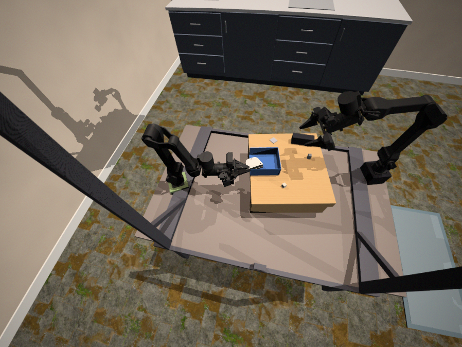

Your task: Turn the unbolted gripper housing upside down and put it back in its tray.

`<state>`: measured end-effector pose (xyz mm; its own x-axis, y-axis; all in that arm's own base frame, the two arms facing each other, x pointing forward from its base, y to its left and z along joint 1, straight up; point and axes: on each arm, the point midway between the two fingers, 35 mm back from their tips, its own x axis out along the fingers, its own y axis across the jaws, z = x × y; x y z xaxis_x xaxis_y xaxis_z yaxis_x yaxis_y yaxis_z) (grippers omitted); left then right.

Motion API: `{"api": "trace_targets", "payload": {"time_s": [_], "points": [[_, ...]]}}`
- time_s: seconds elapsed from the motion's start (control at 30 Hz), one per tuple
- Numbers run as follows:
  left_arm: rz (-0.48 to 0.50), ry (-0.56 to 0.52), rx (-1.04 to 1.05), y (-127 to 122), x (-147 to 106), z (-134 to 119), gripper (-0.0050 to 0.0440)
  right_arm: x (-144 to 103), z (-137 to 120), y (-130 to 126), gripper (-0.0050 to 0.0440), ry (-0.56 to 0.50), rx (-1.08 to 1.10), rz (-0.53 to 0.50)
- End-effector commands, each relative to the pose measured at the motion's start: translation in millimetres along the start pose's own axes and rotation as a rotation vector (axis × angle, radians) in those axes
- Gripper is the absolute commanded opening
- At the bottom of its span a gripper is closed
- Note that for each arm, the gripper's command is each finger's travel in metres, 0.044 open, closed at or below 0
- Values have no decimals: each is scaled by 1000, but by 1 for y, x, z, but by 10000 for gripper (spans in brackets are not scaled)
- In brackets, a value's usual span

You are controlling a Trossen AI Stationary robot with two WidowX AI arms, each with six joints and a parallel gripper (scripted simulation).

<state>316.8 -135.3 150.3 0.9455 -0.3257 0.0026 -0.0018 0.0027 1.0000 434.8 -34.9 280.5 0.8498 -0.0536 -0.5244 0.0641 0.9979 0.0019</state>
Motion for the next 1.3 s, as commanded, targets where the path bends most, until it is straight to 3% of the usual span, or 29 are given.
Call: {"api": "trace_targets", "payload": {"time_s": [0.0, 1.27], "points": [[16, 0, -2, 6, 1, 0, 111, -8, 9, 0, 440, -30, -5, 4], [16, 0, -2, 39, 5, 1, 111, -8, 9, 0, 440, -30, -5, 4]]}}
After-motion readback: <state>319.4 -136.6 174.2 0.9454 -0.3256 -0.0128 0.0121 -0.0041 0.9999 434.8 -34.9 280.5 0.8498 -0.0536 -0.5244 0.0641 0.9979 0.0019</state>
